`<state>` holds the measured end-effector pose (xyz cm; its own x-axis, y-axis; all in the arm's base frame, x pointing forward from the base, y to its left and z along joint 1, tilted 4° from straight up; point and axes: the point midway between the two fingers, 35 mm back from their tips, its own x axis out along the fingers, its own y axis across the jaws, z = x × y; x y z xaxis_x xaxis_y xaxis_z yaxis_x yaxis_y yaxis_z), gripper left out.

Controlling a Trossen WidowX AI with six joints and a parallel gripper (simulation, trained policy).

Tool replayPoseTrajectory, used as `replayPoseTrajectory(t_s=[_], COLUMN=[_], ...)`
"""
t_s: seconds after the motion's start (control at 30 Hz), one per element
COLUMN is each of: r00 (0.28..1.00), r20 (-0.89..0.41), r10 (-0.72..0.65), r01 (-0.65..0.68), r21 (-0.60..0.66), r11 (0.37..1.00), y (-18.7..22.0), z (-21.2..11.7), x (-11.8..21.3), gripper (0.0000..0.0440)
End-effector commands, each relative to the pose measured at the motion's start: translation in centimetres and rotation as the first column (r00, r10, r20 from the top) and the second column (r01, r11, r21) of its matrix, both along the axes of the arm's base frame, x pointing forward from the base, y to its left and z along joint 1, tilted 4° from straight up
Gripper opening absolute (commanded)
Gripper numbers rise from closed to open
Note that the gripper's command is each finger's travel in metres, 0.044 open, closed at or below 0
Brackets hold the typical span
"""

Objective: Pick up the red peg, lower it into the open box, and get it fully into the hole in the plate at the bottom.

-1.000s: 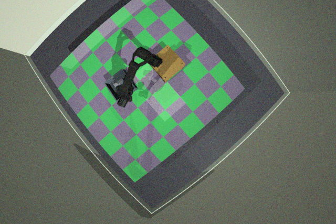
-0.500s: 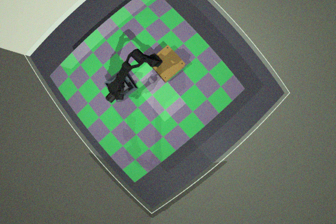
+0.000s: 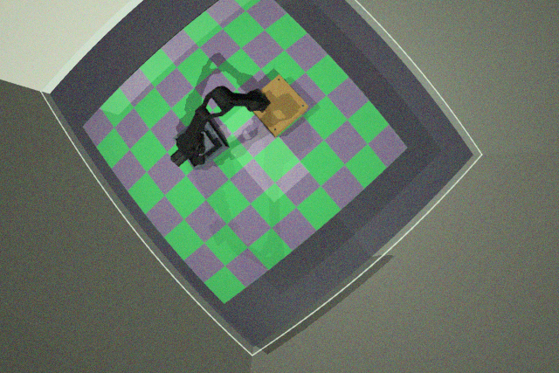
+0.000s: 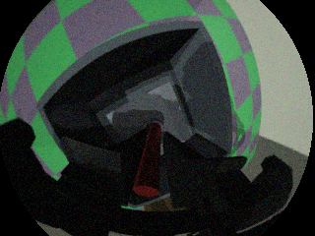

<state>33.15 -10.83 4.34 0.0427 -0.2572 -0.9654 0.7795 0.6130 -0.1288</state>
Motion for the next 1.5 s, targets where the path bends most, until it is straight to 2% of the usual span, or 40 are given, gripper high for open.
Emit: replayPoseTrajectory(t_s=[0.0,0.23,0.6,1.07,1.47], r00=[0.999,0.997,0.995,0.974,0.973], r20=[-0.022,-0.015,0.037,0.177,0.18], r10=[0.029,0.077,0.091,0.145,0.146], r01=[-0.029,-0.076,-0.094,-0.175,-0.177], r21=[0.026,0.034,0.102,0.171,0.171], r11=[0.999,0.997,0.99,0.97,0.969], y=[-0.4,-1.4,-1.8,-0.5,-0.5], z=[-1.1,-0.1,1.2,4.2,4.2], x=[-0.1,1.2,5.0,10.7,10.9], gripper=[0.0161,0.0168,0.044,0.044,0.044])
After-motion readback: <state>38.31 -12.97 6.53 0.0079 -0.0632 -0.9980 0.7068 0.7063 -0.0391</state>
